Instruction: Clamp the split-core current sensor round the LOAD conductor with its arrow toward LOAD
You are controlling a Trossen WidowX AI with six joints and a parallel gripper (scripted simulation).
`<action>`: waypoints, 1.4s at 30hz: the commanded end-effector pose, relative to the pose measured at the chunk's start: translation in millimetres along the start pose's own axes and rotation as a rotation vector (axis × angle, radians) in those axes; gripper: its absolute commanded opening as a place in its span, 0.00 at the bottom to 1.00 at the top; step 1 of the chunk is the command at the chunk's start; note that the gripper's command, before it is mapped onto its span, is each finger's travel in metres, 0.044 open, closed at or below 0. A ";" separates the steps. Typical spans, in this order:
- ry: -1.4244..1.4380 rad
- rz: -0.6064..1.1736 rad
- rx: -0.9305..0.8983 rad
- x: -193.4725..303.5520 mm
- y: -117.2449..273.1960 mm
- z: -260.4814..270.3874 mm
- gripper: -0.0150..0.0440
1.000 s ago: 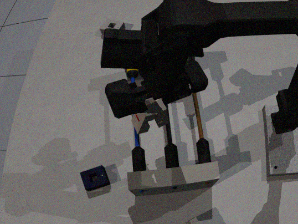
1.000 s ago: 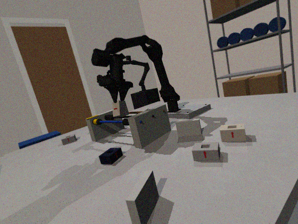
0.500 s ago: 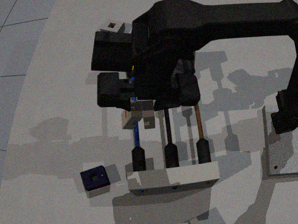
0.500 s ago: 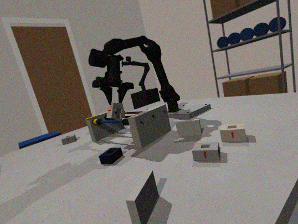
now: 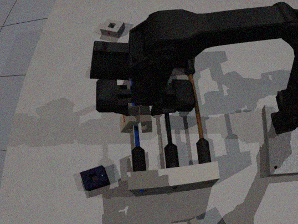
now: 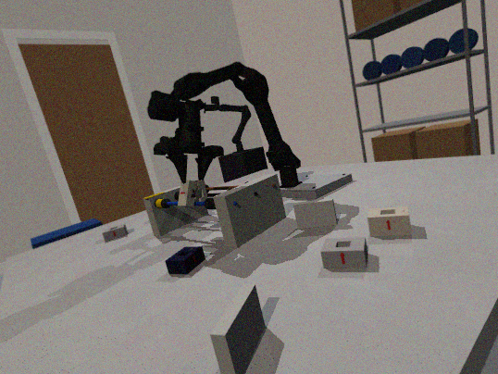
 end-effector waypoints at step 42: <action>0.000 0.001 0.002 0.5 -26.2 -0.9 0.25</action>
Point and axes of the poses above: the point midway between the two fingers, 35 mm back from their tips, its own y axis back along the fingers, its own z axis across the jaws, x = y × z, the point moved 4 cm from there along y, back along the fingers, and after that the axes turned 14 degrees about y, right-handed, at the moved point
